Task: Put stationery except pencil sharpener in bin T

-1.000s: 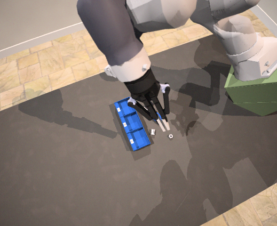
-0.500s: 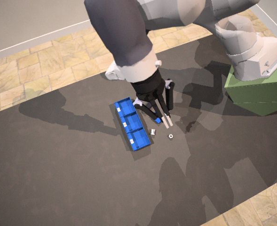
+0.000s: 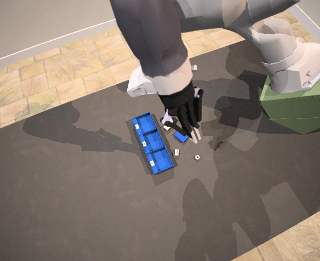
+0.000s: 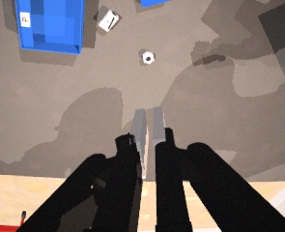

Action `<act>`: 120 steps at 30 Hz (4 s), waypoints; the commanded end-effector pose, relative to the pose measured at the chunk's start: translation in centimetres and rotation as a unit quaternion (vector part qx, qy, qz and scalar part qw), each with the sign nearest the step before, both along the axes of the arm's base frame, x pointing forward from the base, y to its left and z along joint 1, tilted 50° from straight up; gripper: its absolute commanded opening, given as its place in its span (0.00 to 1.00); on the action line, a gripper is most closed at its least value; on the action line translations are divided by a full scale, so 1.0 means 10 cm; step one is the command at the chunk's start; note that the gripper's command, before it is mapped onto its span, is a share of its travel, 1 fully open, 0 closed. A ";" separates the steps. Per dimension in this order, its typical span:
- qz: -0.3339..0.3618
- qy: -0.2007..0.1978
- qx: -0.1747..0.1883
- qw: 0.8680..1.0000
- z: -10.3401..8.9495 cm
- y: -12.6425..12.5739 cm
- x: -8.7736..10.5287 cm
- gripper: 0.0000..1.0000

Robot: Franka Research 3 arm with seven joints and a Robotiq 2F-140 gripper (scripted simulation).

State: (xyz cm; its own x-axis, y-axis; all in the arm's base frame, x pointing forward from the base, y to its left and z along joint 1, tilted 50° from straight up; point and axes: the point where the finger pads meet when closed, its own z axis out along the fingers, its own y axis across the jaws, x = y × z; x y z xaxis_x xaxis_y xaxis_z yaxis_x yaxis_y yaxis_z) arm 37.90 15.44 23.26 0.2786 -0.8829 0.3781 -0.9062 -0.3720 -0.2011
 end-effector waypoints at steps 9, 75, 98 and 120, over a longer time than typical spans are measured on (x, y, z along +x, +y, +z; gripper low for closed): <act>0.120 0.035 -0.087 0.988 0.02 -0.15 -0.07 0.05; 0.433 0.164 -0.385 0.798 0.32 -0.51 -0.13 0.05; 0.478 0.193 -0.400 0.758 0.62 -1.43 0.78 0.05; 0.478 0.193 -0.400 0.758 0.78 -1.88 1.23 0.05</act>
State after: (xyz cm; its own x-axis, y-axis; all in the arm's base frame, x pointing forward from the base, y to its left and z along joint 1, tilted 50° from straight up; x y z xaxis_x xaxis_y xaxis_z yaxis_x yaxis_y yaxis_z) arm 49.93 -3.61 30.95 0.8735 0.2313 0.4284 -0.1100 -0.7634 0.6365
